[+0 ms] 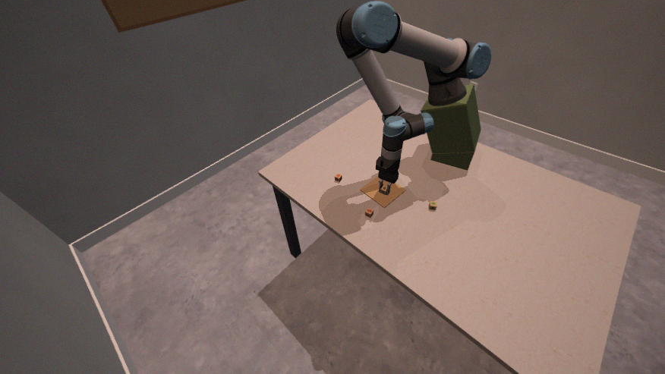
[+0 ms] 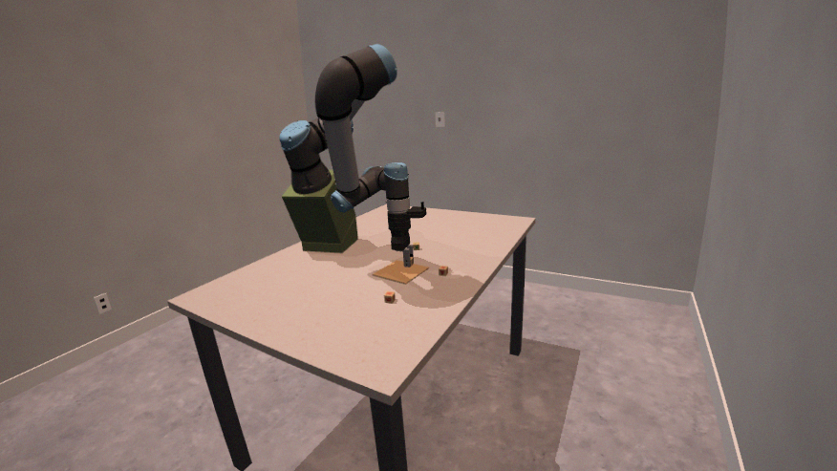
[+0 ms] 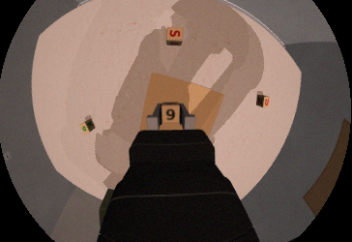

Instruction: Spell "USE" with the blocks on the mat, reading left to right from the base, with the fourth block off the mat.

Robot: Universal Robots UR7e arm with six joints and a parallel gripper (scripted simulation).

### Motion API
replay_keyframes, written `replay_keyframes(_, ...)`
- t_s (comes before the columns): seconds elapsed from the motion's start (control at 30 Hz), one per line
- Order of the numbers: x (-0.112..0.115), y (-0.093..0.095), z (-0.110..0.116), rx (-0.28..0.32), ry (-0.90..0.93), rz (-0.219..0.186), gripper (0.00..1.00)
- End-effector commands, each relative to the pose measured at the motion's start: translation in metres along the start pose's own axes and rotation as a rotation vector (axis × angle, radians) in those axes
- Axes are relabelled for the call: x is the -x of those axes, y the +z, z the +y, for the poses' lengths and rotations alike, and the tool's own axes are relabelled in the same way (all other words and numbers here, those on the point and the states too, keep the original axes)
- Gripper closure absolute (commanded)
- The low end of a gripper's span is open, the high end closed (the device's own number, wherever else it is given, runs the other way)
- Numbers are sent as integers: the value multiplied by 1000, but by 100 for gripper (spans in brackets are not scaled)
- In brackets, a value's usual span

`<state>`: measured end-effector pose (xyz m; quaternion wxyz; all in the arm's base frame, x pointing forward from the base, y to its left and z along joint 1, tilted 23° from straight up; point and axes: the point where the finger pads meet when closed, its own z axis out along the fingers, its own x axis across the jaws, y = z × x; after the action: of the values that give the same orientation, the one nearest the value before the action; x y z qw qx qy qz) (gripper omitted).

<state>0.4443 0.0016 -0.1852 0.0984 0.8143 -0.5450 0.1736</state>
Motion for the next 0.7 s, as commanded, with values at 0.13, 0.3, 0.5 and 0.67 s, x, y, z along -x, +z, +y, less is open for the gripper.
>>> replay_keyframes(0.13,0,-36,0,-2,0,1,51)
replay_keyframes(0.3,0,-56,0,-2,0,1,51)
replay_keyframes(0.5,0,-69,0,-2,0,1,51)
replay_keyframes(0.67,0,-80,0,-2,0,1,51)
